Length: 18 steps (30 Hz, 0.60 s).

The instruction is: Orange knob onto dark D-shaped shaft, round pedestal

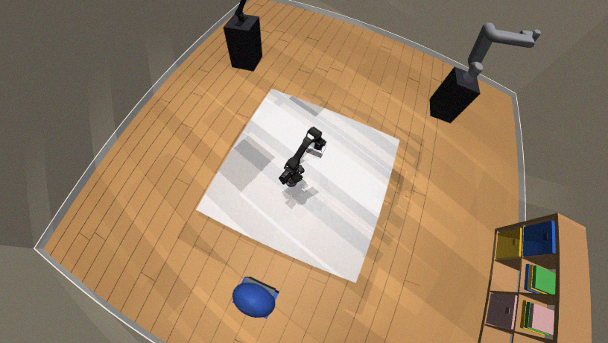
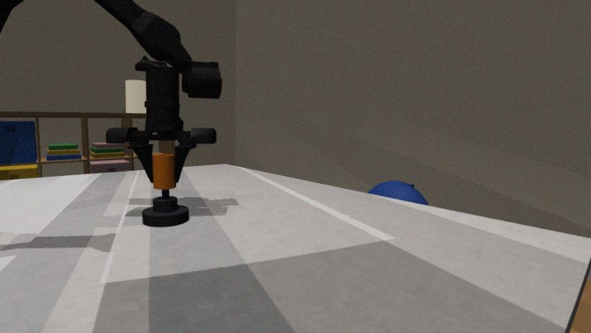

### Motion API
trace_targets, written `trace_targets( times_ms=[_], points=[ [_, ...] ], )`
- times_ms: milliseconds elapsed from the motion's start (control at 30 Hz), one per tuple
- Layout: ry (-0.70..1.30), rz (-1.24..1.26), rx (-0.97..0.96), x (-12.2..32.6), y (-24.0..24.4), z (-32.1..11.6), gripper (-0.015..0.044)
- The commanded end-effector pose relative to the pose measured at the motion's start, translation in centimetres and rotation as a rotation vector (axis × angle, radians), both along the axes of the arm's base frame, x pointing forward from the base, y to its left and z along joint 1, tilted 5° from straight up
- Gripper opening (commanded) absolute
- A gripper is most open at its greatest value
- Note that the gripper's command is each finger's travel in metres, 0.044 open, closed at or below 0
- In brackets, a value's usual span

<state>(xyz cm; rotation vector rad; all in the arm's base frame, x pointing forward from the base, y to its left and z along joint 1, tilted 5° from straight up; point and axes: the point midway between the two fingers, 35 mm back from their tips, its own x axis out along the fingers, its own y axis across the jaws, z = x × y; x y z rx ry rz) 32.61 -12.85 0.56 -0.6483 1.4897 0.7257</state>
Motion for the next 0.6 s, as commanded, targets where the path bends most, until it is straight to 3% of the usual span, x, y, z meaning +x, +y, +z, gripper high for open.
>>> trace_targets(
  times_ms=[0, 567],
  points=[
    [-0.005, 0.092, 0.004, 0.09, -0.06, 0.09, 0.0000],
    [-0.007, 0.176, 0.007, -0.04, 0.01, -0.31, 0.0000]
  ],
)
